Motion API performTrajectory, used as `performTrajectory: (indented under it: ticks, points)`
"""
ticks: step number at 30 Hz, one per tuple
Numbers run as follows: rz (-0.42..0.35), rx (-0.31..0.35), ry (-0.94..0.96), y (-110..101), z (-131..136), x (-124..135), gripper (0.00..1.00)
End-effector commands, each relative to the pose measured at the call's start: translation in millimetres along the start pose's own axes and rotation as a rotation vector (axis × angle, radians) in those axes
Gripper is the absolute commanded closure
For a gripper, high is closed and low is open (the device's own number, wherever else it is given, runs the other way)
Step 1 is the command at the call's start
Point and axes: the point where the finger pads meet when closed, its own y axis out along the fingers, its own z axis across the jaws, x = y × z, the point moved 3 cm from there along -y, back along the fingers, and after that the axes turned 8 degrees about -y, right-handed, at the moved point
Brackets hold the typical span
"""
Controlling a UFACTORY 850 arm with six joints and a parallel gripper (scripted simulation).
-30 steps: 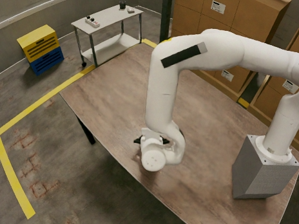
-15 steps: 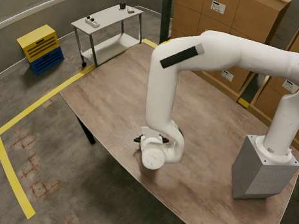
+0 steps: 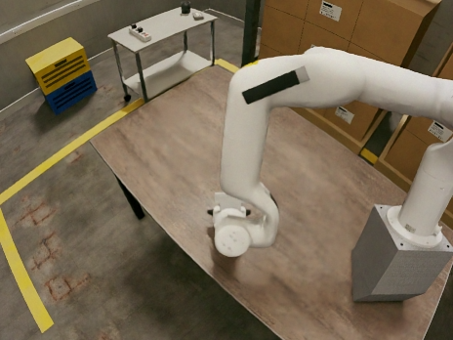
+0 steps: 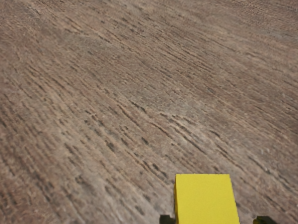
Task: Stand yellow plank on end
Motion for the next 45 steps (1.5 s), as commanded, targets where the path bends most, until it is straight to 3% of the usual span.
performTrajectory:
  ticks: [1, 38, 45]
  points:
    - [0.001, -0.001, 0.001, -0.4, -0.7, -0.7, 0.66]
    - [0.001, -0.001, 0.001, -0.5, -0.7, -0.8, 0.66]
    - [0.001, -0.001, 0.001, -13.1, 0.9, -12.4, 0.66]
